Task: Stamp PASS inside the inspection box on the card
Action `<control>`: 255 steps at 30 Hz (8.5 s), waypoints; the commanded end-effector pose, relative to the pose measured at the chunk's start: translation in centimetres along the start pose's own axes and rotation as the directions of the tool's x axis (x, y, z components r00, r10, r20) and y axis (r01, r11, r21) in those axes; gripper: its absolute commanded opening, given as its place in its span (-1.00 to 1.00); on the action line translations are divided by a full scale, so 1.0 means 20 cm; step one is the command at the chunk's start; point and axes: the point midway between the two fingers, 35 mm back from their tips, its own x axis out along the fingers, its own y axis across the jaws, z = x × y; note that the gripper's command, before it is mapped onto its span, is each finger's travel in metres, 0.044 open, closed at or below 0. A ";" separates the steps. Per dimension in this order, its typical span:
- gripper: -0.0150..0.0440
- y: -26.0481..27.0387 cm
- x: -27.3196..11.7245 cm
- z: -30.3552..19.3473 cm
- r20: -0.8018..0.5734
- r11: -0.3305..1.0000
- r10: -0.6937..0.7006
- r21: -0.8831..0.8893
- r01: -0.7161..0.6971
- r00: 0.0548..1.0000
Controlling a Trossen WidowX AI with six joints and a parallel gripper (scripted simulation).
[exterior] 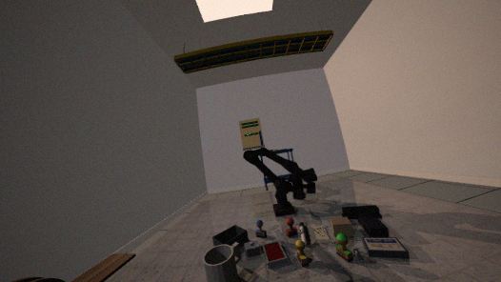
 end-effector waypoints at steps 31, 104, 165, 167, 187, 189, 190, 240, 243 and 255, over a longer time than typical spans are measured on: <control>0.28 0.91 -1.43 0.57 0.650 0.907 0.279 -0.420 0.027 0.707; -0.03 0.81 -1.73 1.30 0.792 0.904 0.143 -0.349 0.247 0.594; -0.49 0.80 -1.81 1.20 0.789 0.903 0.148 -0.353 0.243 0.597; -0.49 0.80 -1.81 1.20 0.789 0.903 0.148 -0.354 0.243 0.597; -0.49 0.79 -1.84 1.16 0.787 0.903 0.150 -0.355 0.241 0.598; -0.49 0.79 -1.84 1.15 0.787 0.903 0.150 -0.356 0.241 0.598; -0.49 0.79 -1.84 1.15 0.787 0.903 0.150 -0.356 0.241 0.598; -0.49 0.77 -1.91 1.05 0.784 0.902 0.155 -0.360 0.238 0.601; -0.49 0.77 -1.92 1.05 0.784 0.902 0.155 -0.361 0.238 0.601; -0.49 0.69 -1.95 1.06 0.784 0.902 0.154 -0.360 0.238 0.601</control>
